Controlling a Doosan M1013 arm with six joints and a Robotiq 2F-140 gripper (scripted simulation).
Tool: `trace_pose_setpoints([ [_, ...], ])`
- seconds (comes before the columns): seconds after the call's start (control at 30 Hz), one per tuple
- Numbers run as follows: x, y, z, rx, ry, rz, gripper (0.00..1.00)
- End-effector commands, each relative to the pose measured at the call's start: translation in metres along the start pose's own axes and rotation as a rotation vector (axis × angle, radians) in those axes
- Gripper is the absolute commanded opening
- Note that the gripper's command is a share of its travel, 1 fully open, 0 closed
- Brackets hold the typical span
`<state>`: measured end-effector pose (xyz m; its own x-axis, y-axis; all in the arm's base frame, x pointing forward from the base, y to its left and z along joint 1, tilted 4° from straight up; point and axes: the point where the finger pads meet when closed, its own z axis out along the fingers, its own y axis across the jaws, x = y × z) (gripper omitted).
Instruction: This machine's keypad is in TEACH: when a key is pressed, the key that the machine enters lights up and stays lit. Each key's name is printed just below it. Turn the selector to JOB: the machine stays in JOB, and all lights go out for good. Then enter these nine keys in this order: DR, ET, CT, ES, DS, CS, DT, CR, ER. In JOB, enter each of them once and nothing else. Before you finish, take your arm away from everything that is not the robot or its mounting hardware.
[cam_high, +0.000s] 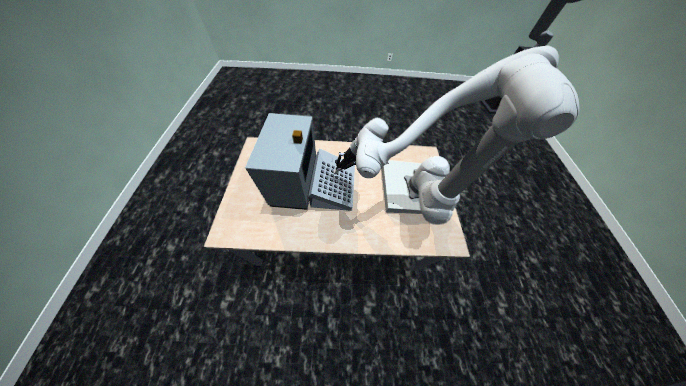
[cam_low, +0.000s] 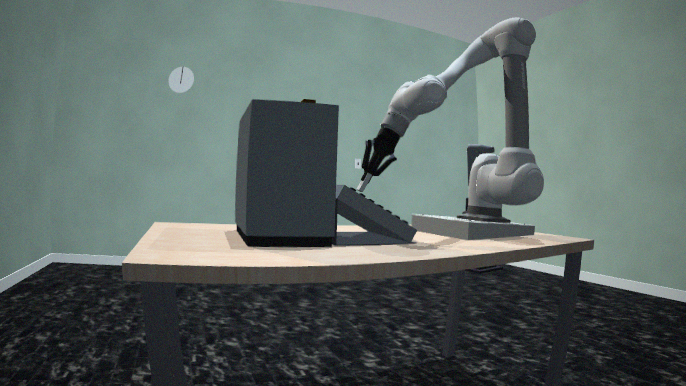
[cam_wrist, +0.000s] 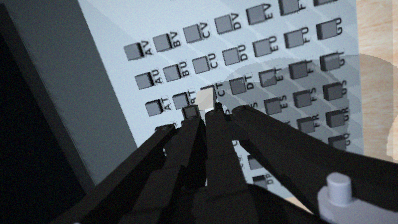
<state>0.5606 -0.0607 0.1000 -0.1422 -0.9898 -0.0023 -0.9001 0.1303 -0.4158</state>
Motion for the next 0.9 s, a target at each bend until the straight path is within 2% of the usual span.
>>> trace_pose_setpoints([
  [0.0, 0.0, 0.0, 0.001, -0.001, 0.0, 0.0, 0.0],
  [0.6, 0.0, 0.0, 0.021, -0.001, 0.0, 0.0, 0.0],
  [0.87, 0.0, 0.0, 0.022, -0.001, 0.0, 0.0, 0.0],
])
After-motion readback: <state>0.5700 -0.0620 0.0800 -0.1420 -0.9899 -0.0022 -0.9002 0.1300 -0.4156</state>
